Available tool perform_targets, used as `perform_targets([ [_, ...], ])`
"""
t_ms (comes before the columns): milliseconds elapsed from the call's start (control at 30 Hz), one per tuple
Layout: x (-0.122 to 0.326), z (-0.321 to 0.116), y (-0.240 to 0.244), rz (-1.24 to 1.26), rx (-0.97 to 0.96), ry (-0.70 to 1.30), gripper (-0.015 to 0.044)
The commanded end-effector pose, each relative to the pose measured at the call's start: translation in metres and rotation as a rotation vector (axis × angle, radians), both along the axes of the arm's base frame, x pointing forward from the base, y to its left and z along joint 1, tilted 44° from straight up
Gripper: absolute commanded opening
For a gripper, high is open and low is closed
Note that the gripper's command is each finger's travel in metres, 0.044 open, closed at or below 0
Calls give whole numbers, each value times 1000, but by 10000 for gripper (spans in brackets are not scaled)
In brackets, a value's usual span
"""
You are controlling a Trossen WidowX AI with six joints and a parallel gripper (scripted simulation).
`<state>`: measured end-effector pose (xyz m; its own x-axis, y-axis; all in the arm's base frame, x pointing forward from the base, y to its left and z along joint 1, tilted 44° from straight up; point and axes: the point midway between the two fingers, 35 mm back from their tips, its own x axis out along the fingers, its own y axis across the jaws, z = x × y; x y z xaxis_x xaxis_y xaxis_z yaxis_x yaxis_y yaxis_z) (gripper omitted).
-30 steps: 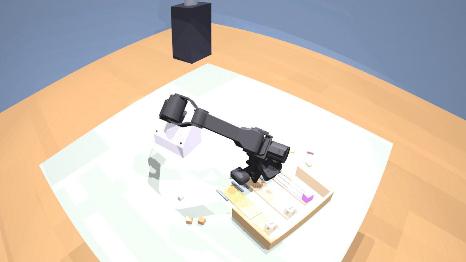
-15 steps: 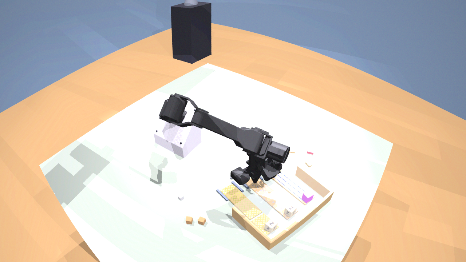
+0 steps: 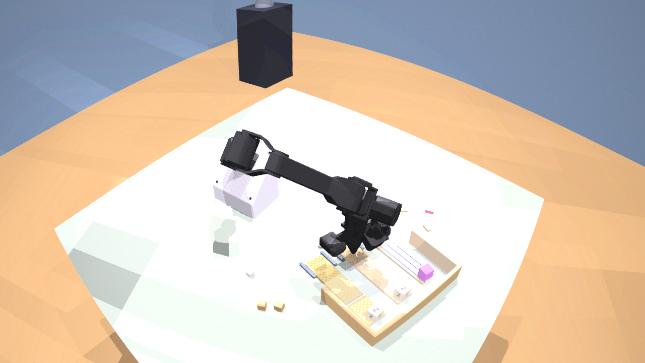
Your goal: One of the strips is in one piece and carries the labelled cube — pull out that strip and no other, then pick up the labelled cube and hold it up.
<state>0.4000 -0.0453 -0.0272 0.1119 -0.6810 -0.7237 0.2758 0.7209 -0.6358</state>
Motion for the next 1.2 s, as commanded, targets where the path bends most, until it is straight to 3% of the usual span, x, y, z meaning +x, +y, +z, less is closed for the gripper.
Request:
perform_targets([
  [0, 0, -3, -3, -2, -4, 7, 0],
  [500, 3, -4, -4, -2, -4, 7, 0],
  [1167, -25, -13, 0, -2, -4, 9, 0],
])
